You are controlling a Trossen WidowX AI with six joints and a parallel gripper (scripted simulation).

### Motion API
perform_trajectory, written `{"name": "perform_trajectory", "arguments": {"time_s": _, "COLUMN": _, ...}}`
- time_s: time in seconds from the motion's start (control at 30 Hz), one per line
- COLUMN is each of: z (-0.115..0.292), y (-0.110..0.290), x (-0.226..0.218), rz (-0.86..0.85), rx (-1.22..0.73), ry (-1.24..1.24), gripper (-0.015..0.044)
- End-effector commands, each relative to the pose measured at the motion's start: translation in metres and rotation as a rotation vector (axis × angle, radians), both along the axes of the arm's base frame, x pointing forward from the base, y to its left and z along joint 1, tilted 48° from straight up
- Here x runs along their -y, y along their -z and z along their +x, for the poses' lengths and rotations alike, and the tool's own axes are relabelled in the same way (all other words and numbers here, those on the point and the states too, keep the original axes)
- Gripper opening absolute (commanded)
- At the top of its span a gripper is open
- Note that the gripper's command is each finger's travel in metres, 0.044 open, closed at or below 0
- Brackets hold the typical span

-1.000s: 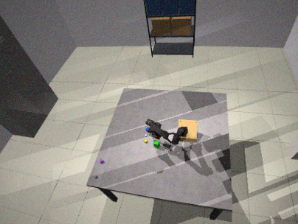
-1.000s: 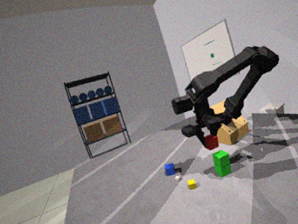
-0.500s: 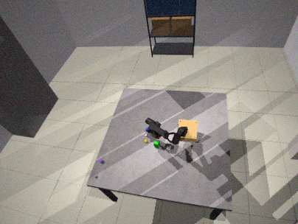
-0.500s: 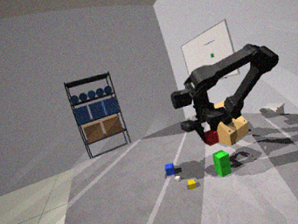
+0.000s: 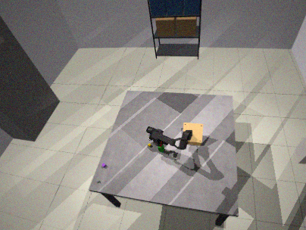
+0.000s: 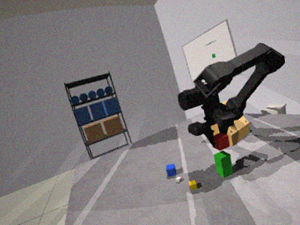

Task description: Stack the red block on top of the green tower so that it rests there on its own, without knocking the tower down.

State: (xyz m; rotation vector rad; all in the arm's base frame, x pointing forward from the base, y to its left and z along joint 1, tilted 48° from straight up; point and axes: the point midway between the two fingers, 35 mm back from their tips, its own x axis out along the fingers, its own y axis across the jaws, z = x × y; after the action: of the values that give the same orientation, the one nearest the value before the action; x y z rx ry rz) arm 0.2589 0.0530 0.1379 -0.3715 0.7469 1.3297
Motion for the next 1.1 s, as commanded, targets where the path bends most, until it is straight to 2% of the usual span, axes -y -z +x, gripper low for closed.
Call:
{"name": "perform_trajectory", "arguments": {"time_s": 0.0, "z": -0.002, "y": 0.006, "x": 0.0, "rz": 0.004, "rx": -0.007, "ry": 0.003, "gripper": 0.0}}
{"name": "perform_trajectory", "arguments": {"time_s": 0.33, "z": -0.001, "y": 0.025, "x": -0.021, "rz": 0.005, "rx": -0.006, "ry": 0.003, "gripper": 0.0}}
{"name": "perform_trajectory", "arguments": {"time_s": 1.07, "z": -0.001, "y": 0.026, "x": -0.022, "rz": 0.005, "rx": -0.006, "ry": 0.003, "gripper": 0.0}}
